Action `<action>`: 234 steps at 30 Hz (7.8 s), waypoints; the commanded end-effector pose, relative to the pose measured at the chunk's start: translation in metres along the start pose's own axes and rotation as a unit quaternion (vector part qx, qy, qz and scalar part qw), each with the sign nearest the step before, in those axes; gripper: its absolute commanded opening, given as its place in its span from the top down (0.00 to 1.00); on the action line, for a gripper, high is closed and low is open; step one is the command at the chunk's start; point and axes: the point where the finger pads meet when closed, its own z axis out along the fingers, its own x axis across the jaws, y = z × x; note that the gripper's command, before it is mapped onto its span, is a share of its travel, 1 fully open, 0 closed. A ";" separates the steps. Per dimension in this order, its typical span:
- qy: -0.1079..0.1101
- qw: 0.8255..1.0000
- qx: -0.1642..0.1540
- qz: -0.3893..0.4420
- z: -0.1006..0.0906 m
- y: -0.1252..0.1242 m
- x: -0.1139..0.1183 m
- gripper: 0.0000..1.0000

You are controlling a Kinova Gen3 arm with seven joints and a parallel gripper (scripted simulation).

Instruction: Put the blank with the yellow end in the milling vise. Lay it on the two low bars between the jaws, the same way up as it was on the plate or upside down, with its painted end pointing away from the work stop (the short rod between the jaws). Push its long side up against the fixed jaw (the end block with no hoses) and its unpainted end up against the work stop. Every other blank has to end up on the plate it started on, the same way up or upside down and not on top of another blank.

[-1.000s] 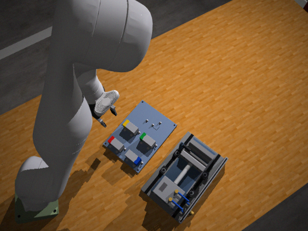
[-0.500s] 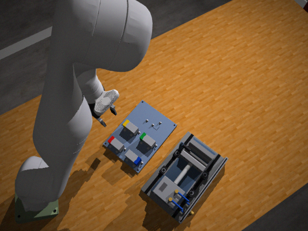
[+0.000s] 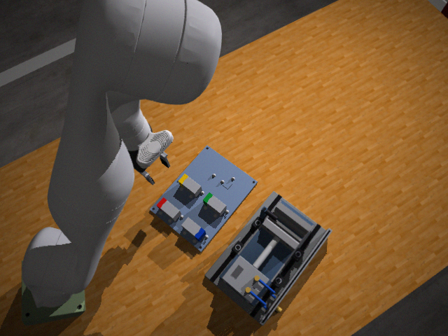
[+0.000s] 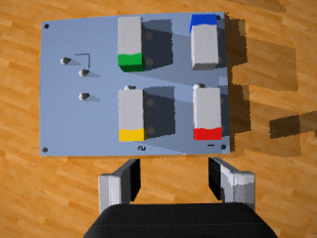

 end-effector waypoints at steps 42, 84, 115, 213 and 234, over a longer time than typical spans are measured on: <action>-0.001 1.000 0.000 0.000 -0.003 -0.001 -0.001 0.00; 0.002 1.000 0.001 -0.002 -0.106 -0.064 -0.003 0.00; 0.003 1.000 0.001 -0.003 -0.169 -0.099 -0.012 0.00; -0.001 1.000 -0.001 -0.003 -0.160 -0.092 -0.011 0.00; -0.001 1.000 -0.001 -0.003 -0.160 -0.092 -0.011 0.00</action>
